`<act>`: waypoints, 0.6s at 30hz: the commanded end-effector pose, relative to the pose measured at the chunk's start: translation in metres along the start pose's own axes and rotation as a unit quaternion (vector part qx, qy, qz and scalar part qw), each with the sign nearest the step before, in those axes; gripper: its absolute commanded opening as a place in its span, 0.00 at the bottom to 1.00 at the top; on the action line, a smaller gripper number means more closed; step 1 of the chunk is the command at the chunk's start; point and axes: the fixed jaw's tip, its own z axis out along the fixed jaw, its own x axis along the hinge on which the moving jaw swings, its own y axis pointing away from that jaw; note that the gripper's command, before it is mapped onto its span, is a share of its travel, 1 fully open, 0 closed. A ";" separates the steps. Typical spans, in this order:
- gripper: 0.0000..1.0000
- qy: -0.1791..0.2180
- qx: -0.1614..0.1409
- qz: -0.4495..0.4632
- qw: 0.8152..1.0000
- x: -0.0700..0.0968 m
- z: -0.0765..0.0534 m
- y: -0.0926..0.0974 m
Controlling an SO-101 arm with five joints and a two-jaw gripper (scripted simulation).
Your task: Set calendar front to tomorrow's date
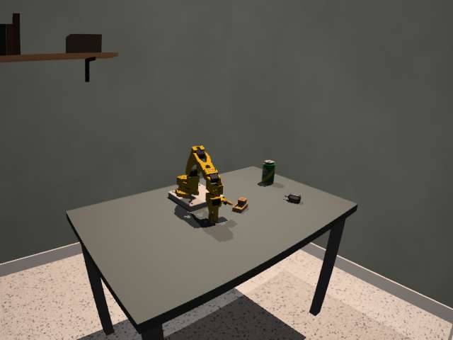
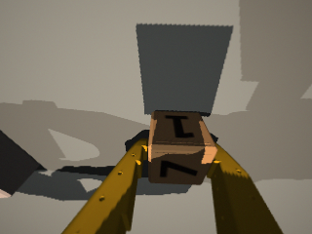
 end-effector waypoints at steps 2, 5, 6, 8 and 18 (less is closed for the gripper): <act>0.20 -0.001 -0.008 0.001 1.000 0.002 0.001 0.001; 0.20 -0.001 -0.008 0.001 1.000 0.002 0.001 0.001; 0.20 -0.001 -0.008 0.001 1.000 0.002 0.001 0.001; 0.19 -0.001 -0.008 0.001 1.000 0.002 0.001 0.001; 0.10 -0.001 -0.008 0.001 1.000 0.002 0.001 0.001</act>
